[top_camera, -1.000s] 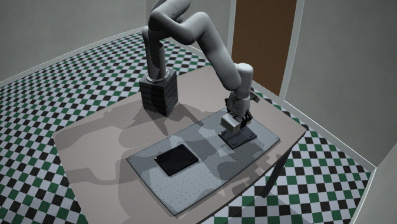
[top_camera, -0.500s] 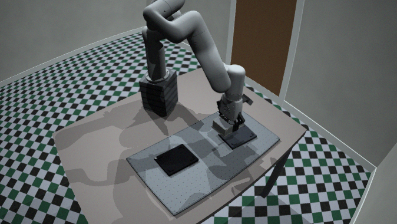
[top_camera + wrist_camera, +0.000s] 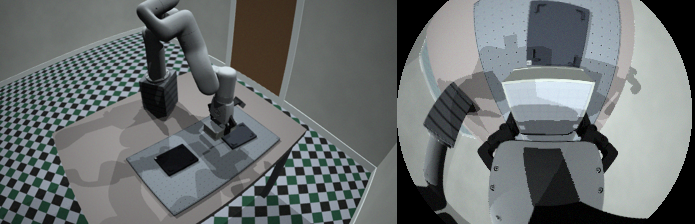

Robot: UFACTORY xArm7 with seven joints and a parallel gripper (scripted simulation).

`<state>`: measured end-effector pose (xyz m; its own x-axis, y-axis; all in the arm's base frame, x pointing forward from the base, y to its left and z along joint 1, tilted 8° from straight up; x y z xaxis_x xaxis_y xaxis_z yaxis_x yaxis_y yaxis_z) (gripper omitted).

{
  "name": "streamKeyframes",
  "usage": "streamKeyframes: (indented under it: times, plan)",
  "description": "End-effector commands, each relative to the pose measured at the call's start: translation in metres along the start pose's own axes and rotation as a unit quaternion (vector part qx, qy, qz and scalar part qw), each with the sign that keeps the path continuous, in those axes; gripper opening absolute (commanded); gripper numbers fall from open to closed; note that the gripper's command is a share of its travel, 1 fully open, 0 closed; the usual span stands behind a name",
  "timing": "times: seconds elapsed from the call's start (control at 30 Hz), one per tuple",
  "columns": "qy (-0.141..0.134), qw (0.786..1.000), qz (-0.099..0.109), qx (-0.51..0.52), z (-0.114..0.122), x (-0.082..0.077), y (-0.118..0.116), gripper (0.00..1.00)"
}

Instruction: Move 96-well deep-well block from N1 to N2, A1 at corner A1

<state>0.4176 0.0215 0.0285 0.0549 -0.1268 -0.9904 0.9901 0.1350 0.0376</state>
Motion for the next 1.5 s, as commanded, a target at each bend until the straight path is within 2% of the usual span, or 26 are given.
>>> streamKeyframes:
  times: [0.0,1.47]
  plan:
    - [0.001,1.0,0.002,-0.001,0.012,-0.001,-0.004,0.0]
    - [0.0,1.0,0.002,-0.001,0.135,-0.001,-0.057,0.0]
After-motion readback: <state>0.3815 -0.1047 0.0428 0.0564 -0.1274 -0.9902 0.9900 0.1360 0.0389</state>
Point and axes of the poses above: the point where the finger pads meet when closed, its own x axis out along the fingers, its own y axis across the jaws, z = x × y, the point moved 9 cm from there along -x, back along the fingers, and after that the axes turned 14 degrees about -x, right-handed, at the moved point
